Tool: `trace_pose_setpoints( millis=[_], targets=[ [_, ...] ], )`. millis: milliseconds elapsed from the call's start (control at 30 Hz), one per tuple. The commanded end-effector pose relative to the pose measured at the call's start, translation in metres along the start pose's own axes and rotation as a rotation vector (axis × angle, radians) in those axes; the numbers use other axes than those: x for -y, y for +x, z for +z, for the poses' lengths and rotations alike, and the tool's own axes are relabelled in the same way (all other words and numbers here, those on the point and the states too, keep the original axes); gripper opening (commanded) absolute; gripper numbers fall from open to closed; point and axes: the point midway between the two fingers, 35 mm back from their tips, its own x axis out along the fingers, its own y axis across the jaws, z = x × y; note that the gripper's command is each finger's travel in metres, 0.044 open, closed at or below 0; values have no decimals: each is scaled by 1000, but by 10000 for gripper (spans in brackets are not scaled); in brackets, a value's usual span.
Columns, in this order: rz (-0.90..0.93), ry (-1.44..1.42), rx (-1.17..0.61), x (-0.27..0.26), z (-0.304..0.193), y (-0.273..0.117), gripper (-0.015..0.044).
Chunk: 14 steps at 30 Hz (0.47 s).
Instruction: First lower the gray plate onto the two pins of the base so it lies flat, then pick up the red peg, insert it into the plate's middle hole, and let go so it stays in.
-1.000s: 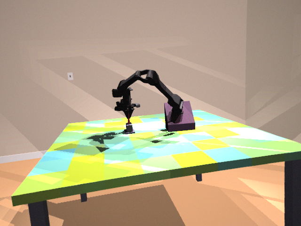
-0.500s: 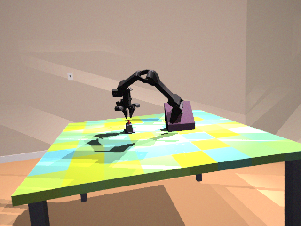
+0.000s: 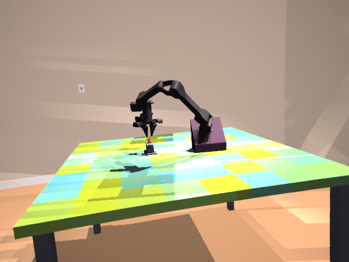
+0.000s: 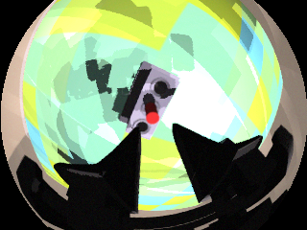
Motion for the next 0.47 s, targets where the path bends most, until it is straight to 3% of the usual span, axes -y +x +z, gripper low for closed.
trace_pose_setpoints(
  millis=[0, 433],
  targets=[
    [0, -6, 2, 0, 0, -3, 150],
    [0, -6, 2, 0, -1, -12, 150]
  ],
)
